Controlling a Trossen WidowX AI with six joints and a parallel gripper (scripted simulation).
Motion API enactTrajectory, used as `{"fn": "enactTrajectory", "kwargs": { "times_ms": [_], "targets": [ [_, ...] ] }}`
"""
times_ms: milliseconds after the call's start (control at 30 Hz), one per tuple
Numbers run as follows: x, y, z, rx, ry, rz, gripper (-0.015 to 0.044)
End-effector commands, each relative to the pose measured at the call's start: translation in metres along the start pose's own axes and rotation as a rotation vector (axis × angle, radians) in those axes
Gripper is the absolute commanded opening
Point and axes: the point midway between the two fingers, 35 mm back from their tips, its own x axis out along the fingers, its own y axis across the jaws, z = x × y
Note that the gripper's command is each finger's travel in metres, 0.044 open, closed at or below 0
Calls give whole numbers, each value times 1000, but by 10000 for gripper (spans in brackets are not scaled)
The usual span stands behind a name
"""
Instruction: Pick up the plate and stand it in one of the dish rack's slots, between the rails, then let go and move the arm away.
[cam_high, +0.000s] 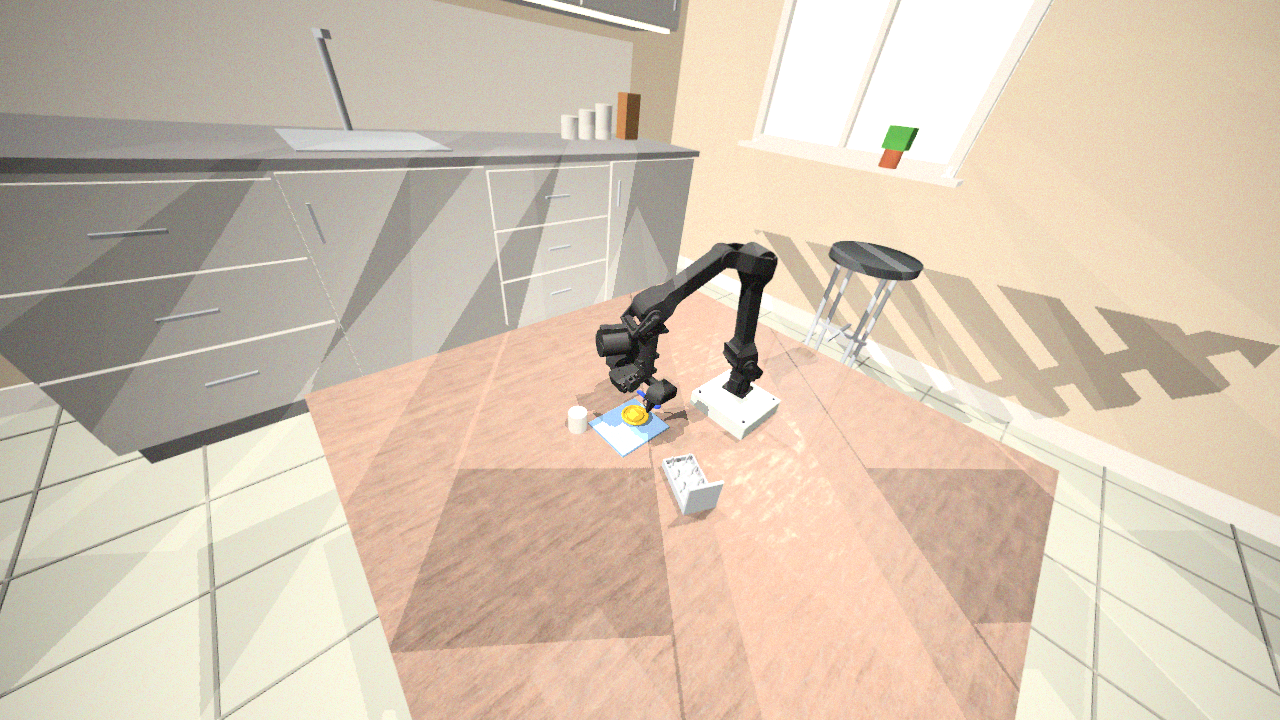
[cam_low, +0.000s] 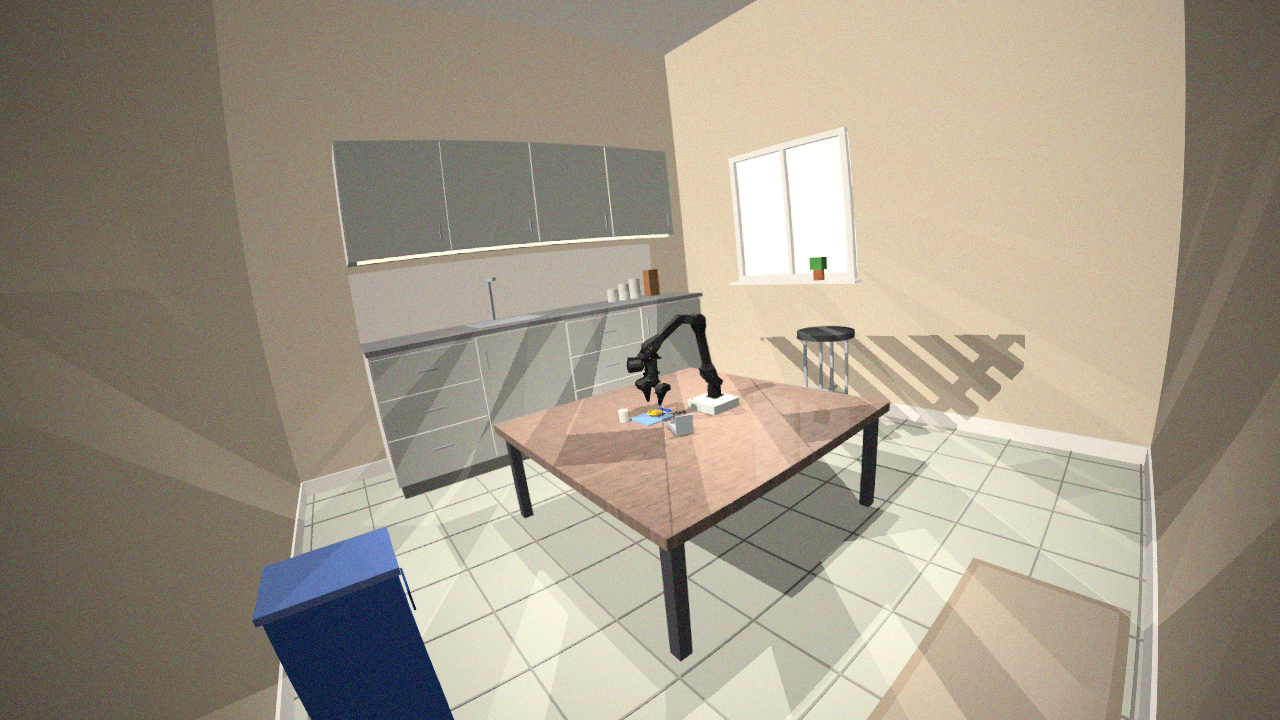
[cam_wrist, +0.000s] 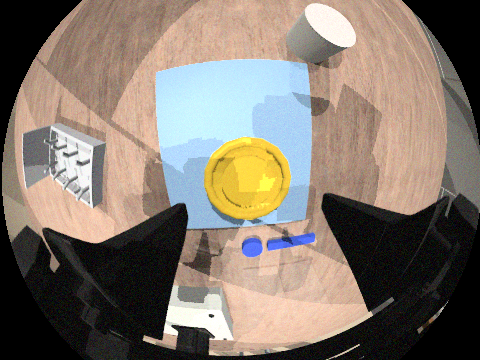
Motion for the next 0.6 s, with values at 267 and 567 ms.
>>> {"fn": "enactTrajectory", "kwargs": {
  "times_ms": [267,567],
  "targets": [
    [24,1,-1,-4,10,8,400],
    [38,2,-1,-4,10,8,400]
  ]
}}
